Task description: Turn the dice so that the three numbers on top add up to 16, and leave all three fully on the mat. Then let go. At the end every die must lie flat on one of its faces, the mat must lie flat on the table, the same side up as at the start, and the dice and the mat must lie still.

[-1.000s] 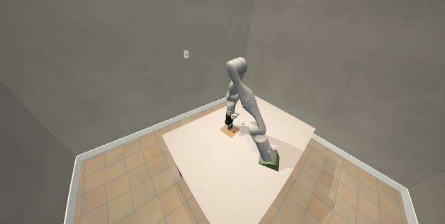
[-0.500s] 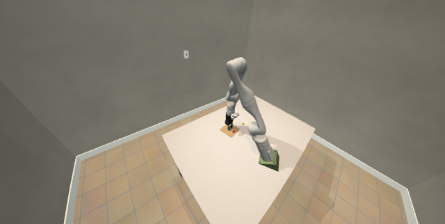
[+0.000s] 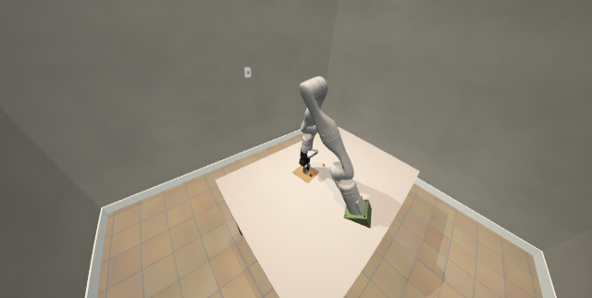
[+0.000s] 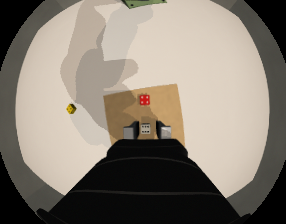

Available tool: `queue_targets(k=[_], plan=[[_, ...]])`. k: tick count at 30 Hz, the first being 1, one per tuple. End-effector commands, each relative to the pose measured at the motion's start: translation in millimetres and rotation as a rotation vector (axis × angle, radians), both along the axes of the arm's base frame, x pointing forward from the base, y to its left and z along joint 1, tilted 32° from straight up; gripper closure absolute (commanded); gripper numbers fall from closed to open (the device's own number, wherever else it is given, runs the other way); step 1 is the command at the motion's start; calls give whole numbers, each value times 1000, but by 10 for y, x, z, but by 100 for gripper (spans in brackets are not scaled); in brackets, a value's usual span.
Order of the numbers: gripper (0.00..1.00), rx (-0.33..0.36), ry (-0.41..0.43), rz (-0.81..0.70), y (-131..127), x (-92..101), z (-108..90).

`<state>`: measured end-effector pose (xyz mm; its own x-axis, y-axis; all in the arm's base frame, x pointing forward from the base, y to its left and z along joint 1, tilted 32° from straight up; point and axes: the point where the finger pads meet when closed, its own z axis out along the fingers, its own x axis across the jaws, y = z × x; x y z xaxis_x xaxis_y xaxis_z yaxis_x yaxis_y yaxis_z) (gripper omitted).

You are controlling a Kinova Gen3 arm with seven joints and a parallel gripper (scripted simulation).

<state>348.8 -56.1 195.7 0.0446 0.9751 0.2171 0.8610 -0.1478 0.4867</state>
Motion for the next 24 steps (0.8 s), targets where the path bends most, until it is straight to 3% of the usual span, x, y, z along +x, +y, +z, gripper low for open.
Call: queue_targets(k=[1,24], plan=[[36,-11,-4,-9,-49,-18,53],[36,-11,-4,-9,-116,-244,427]])
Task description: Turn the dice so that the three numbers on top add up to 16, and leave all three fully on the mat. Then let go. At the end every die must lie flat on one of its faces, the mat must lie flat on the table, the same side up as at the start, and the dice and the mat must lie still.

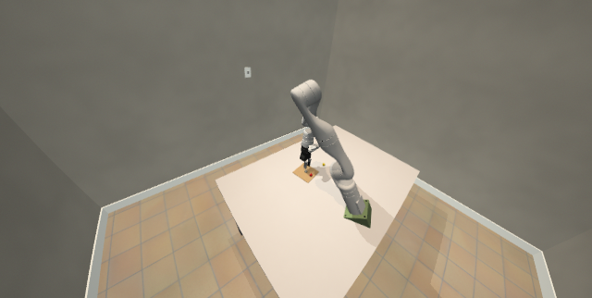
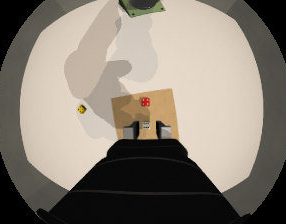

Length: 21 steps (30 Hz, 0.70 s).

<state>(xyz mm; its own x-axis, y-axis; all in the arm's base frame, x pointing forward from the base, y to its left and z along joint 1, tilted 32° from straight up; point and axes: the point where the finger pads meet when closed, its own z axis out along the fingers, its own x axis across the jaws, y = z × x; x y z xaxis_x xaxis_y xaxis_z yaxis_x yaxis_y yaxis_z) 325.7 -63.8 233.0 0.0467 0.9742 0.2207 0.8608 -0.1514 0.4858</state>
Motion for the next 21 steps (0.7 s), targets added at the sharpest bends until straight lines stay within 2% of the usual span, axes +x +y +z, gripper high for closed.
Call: queue_targets(k=[1,11,21], plan=[[36,-15,-4,-7,-43,-27,76],[36,-15,-4,-7,-75,-136,256],[36,-15,-4,-7,-86,-171,315]])
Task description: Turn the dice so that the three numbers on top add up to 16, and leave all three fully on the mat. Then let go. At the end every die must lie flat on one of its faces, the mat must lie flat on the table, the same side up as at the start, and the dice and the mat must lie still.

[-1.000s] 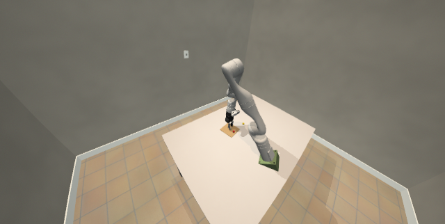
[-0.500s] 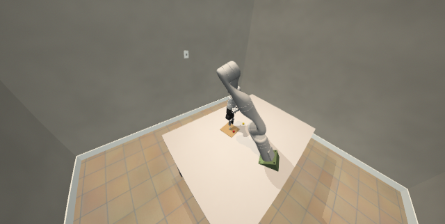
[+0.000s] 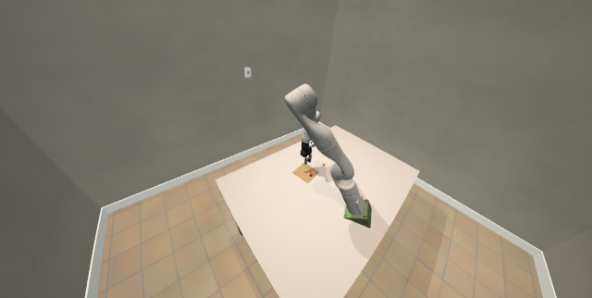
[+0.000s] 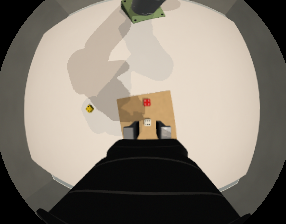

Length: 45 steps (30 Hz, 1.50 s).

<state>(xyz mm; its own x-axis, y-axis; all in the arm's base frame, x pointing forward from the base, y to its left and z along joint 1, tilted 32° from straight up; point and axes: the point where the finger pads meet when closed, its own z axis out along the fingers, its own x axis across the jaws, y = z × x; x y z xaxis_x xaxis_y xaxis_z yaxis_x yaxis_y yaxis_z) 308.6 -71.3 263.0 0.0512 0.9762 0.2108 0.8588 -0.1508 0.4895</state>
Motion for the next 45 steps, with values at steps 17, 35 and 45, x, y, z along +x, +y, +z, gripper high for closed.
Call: queue_targets(k=[17,35,45], plan=[[0,-5,-2,-2,-11,-3,20],[0,31,10,-61,-150,-23,-9],[0,173,57,-300,-701,-119,-187]])
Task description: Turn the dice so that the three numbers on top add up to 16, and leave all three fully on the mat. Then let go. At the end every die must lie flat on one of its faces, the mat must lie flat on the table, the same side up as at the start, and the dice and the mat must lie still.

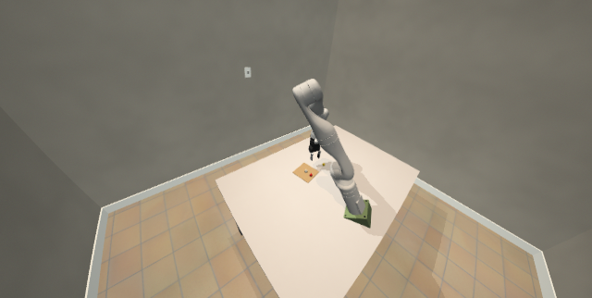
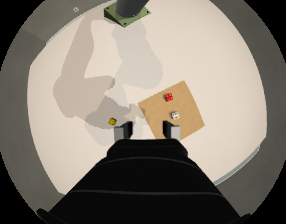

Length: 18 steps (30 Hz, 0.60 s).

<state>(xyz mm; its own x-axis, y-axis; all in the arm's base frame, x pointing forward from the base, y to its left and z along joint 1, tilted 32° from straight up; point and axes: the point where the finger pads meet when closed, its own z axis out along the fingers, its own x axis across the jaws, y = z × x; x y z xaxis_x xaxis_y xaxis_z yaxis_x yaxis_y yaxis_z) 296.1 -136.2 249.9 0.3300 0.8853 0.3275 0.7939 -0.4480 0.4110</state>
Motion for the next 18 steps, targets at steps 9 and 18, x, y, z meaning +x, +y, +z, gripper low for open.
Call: queue_targets(k=[9,18], plan=[[0,212,51,-302,-683,-130,-410],[0,258,61,-379,-841,-169,-531]])
